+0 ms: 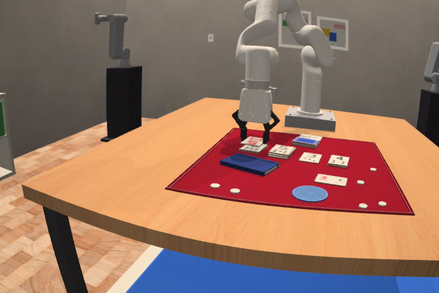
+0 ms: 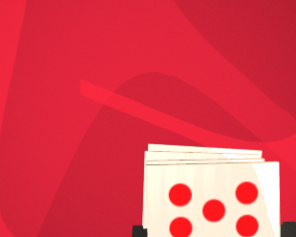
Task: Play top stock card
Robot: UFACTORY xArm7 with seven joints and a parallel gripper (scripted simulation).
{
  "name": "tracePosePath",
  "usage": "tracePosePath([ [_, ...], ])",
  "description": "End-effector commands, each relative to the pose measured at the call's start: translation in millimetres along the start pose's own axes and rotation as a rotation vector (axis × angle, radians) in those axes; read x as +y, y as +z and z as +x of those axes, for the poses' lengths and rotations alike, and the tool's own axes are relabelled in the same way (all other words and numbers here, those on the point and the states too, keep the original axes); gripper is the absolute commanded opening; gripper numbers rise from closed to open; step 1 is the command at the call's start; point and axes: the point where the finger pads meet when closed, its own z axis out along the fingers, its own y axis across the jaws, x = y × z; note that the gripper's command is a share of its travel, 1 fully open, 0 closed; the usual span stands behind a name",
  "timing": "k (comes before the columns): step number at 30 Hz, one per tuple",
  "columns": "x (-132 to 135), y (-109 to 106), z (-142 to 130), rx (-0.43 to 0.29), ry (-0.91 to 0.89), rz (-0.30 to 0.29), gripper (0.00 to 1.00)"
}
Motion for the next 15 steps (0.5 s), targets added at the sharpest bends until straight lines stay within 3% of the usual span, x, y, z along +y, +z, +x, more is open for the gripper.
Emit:
tracePosePath([
  [1, -0.2, 4.7, -2.3, -0.005, 0.0, 0.002, 0.74],
  [15, -0.1, 8.1, -2.4, -0.005, 0.0, 0.002, 0.74],
])
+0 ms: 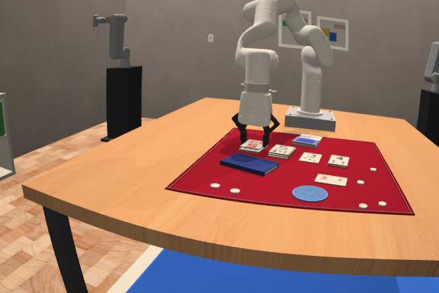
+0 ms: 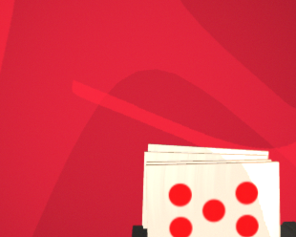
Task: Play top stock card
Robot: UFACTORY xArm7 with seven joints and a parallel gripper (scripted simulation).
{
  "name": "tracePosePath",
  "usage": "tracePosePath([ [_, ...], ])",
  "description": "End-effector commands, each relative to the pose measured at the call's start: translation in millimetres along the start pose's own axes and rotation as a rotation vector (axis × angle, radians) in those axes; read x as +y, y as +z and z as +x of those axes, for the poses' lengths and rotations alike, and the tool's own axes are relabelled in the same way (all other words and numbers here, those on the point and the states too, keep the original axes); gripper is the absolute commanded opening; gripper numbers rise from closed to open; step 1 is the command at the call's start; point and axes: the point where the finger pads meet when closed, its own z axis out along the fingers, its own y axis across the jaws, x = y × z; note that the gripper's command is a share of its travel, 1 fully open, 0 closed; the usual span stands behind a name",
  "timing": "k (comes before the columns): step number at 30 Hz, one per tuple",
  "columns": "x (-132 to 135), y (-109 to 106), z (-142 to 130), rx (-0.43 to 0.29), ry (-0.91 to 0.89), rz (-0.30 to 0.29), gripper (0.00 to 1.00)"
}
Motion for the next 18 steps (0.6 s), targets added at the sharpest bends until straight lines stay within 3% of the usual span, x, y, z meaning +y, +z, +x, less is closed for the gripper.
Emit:
tracePosePath([
  [1, -0.2, -1.6, -1.7, -0.004, 0.0, 0.001, 0.74],
  [18, -0.3, 1.1, -1.7, -0.004, 0.0, 0.001, 0.74],
])
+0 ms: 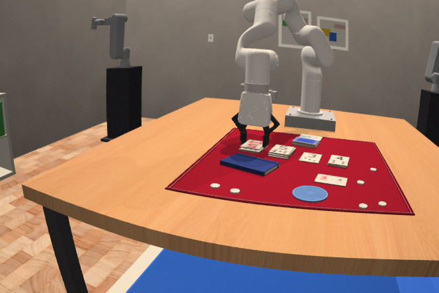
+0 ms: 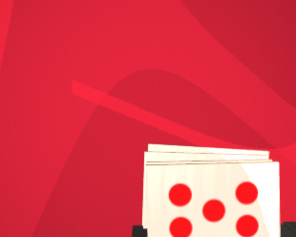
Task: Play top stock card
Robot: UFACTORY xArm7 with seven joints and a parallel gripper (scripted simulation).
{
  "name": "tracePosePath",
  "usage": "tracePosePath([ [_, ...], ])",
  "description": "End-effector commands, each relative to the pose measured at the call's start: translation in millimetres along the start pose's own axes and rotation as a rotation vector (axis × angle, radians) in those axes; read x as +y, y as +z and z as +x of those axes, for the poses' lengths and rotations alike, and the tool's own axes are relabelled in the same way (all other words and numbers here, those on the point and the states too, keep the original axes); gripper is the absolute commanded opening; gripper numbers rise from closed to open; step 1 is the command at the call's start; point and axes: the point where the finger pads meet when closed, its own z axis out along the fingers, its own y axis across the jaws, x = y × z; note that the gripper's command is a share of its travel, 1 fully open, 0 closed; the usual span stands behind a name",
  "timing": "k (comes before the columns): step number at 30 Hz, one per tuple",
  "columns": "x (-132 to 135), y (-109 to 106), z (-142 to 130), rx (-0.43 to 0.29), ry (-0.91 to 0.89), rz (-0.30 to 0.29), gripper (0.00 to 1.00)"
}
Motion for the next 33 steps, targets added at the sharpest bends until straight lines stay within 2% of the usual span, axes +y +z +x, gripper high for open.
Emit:
tracePosePath([
  [1, -0.2, 1.2, -1.6, -0.004, 0.0, 0.001, 0.74],
  [24, -0.2, 3.1, -1.6, -0.004, 0.0, 0.001, 0.74],
  [25, -0.2, 3.1, -1.6, -0.004, 0.0, 0.001, 0.87],
  [33, -0.2, 3.1, -1.6, -0.004, 0.0, 0.001, 0.87],
])
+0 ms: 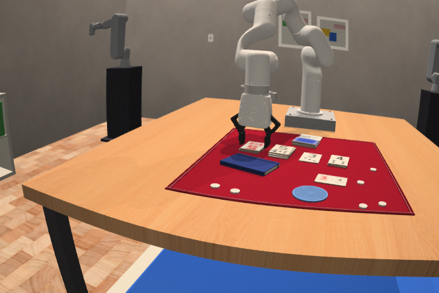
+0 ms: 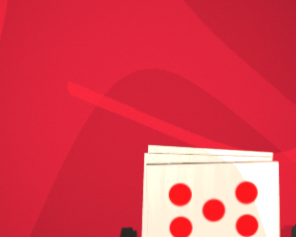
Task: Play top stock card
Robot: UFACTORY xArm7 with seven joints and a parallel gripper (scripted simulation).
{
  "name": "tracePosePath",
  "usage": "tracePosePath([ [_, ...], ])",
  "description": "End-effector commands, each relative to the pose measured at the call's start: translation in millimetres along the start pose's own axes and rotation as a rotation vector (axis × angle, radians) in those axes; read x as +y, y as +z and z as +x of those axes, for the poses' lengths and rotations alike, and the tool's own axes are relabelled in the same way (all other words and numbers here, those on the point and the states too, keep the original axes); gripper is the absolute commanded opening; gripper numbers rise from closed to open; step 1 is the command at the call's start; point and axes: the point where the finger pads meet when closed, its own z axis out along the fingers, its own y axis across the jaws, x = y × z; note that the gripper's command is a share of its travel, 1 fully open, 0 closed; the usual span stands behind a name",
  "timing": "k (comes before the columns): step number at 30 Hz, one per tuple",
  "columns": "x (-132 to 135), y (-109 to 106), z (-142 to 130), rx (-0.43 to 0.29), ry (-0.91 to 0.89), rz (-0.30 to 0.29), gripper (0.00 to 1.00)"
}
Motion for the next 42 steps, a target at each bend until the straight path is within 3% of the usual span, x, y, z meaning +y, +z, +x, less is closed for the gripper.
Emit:
tracePosePath([
  [1, 0, -2, -2, -0.004, 0.0, 0.001, 0.87],
  [33, 0, -2, -2, -0.004, 0.0, 0.001, 0.87],
  [42, 0, -12, -2, -0.004, 0.0, 0.001, 0.87],
])
